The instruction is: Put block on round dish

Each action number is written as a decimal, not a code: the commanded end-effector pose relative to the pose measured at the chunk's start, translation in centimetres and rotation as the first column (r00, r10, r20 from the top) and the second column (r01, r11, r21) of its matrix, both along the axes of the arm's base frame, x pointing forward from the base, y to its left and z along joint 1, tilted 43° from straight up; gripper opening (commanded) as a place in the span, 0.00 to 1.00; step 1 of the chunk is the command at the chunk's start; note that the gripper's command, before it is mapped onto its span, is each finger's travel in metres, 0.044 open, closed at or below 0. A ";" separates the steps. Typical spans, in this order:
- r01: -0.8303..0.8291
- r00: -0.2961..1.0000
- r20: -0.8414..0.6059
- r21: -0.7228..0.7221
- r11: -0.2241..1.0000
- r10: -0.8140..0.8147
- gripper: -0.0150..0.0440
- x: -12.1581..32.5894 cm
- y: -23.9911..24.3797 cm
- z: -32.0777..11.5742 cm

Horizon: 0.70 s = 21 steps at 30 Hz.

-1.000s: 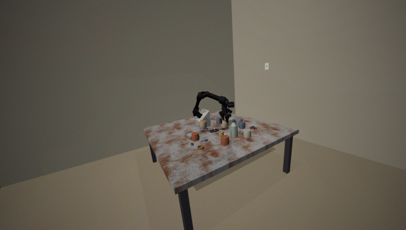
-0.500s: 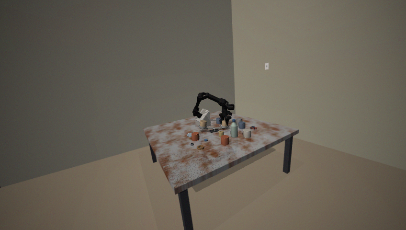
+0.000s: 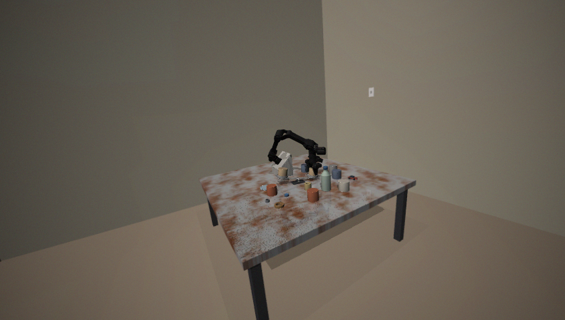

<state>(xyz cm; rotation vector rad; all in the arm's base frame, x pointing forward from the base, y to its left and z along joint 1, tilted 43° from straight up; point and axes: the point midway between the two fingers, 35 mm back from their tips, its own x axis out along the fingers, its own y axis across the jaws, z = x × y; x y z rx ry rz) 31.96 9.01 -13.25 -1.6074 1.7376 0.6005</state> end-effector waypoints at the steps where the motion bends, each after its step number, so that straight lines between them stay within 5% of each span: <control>1: -0.005 1.000 -0.007 -0.007 1.000 0.005 0.81 -0.2 -0.3 -0.1; 5: -0.005 1.000 -0.007 -0.007 1.000 0.005 0.76 -0.2 -0.3 -0.1; 16: -0.005 1.000 -0.007 -0.006 1.000 0.005 0.28 0.0 0.4 0.5; 21: -0.005 1.000 -0.007 -0.005 1.000 0.005 0.25 0.1 0.9 0.9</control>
